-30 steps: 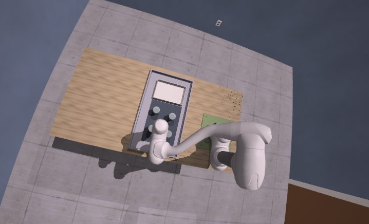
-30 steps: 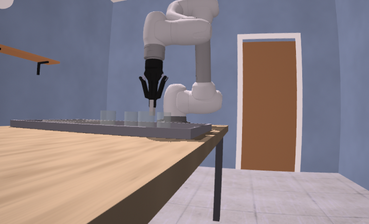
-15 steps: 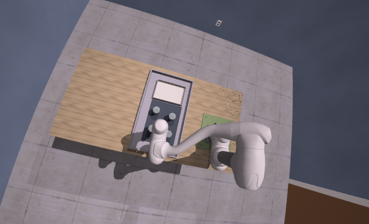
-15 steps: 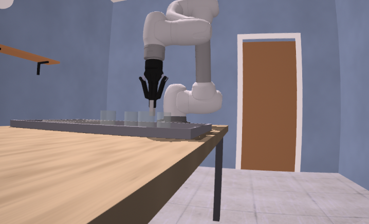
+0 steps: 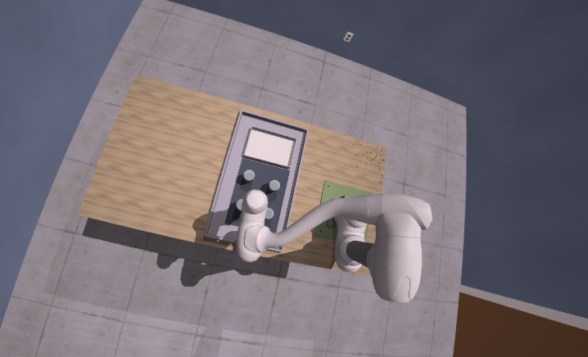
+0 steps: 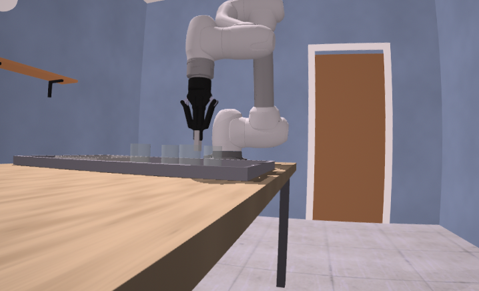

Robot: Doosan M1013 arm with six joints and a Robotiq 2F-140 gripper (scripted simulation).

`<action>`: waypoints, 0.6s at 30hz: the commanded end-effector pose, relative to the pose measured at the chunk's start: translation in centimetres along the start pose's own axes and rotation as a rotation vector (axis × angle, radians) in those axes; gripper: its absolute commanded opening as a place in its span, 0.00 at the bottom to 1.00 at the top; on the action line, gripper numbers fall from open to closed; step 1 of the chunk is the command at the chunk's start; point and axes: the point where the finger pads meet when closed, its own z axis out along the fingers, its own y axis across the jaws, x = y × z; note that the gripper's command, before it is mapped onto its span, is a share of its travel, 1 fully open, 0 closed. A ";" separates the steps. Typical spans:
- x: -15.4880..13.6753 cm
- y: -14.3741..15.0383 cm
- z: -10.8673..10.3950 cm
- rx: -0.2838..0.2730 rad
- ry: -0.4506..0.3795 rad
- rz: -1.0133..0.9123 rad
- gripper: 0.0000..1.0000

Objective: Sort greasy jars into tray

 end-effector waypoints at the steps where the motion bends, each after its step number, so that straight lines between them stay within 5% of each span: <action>1: -0.2 0.1 0.1 -0.001 -0.001 0.007 0.00; 18: -0.4 0.1 0.1 -0.001 -0.001 0.007 0.00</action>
